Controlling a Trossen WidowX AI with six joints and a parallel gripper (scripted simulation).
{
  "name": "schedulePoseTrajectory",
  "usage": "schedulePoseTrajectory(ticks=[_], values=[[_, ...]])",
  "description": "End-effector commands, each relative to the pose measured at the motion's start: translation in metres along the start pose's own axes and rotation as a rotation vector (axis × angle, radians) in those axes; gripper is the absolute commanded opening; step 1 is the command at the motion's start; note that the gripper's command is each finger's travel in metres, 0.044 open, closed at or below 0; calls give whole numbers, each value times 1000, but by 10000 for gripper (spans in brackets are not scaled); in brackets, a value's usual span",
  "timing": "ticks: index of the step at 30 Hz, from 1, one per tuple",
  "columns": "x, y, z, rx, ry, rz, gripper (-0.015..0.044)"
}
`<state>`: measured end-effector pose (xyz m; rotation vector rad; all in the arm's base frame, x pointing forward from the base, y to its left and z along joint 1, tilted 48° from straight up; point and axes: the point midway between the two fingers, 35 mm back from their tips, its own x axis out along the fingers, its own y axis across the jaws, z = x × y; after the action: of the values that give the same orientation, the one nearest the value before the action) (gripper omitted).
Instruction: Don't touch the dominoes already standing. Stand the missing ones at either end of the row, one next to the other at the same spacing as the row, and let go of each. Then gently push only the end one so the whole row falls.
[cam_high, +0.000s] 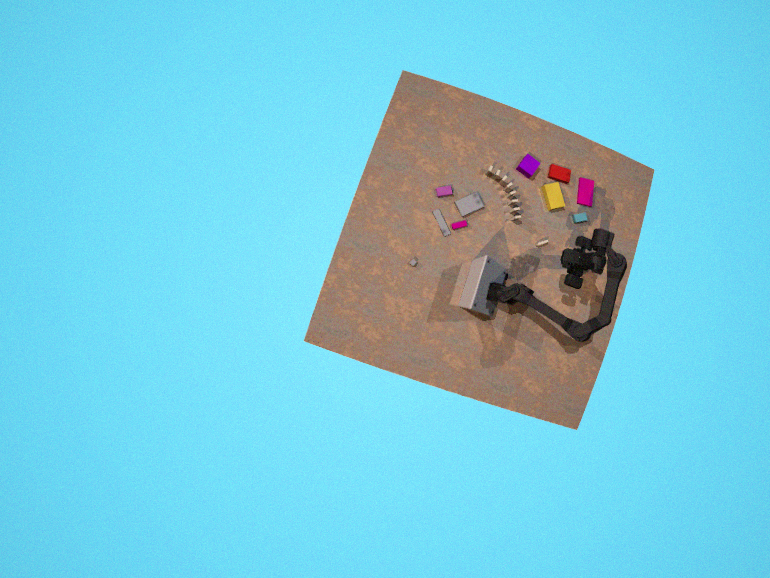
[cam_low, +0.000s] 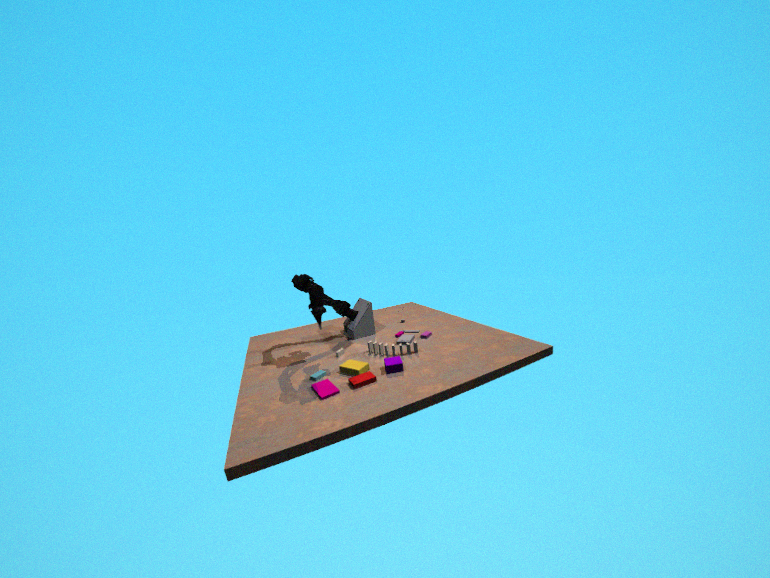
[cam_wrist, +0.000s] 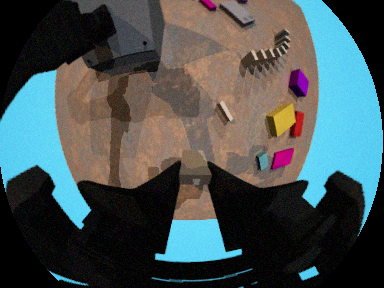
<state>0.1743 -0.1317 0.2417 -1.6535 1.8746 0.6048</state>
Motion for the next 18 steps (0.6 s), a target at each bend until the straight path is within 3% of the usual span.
schedulePoseTrajectory(ticks=[1, 10, 18], values=[[-2, -14, 10, 81, 0, 3, 107], [-3, -87, 106, 667, -23, 8, 107], [-3, -109, 171, 984, -11, 16, 107]])
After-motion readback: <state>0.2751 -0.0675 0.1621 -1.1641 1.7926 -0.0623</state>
